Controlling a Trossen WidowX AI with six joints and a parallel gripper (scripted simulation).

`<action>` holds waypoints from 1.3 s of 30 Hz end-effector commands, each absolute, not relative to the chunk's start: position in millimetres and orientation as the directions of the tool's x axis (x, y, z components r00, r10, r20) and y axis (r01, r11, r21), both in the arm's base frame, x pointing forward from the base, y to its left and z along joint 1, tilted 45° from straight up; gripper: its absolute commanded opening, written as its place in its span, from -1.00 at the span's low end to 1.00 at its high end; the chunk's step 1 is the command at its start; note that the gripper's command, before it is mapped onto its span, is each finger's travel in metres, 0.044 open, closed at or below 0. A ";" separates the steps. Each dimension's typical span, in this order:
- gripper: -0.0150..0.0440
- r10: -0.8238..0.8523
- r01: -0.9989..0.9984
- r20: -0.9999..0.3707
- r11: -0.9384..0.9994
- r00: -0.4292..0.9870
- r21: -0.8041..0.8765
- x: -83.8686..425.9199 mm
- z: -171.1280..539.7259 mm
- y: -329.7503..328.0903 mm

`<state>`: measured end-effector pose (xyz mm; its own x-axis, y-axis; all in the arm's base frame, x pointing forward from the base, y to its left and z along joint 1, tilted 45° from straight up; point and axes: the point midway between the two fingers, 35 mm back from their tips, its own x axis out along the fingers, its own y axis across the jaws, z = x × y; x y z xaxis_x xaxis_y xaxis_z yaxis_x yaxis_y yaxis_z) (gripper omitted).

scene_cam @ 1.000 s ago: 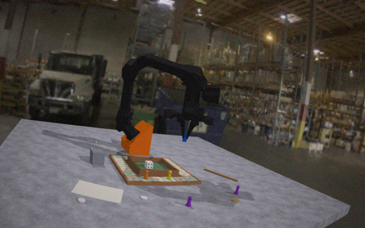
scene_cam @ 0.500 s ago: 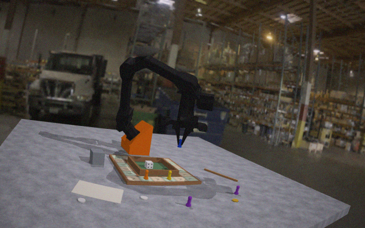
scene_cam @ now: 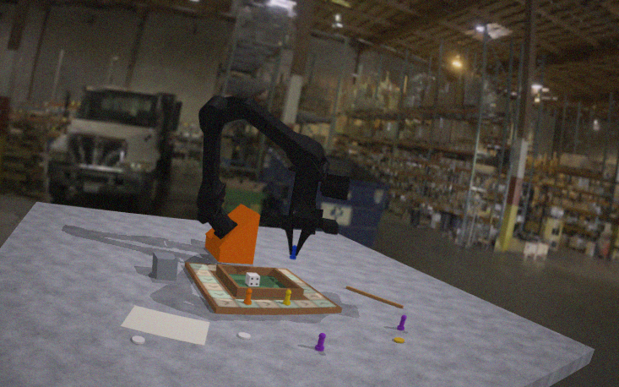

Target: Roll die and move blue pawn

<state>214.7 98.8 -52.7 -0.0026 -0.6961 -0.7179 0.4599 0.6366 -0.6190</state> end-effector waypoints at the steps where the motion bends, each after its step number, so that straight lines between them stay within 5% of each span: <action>1: -0.49 -0.693 0.466 -0.721 0.638 -0.002 -0.614 210.4 -56.5 95.1; 26: -0.49 -0.694 0.466 -0.720 0.636 -0.001 -0.615 210.2 -91.7 60.3; 39: 0.67 -0.692 0.467 -0.722 0.638 -0.002 -0.612 211.6 -62.0 91.5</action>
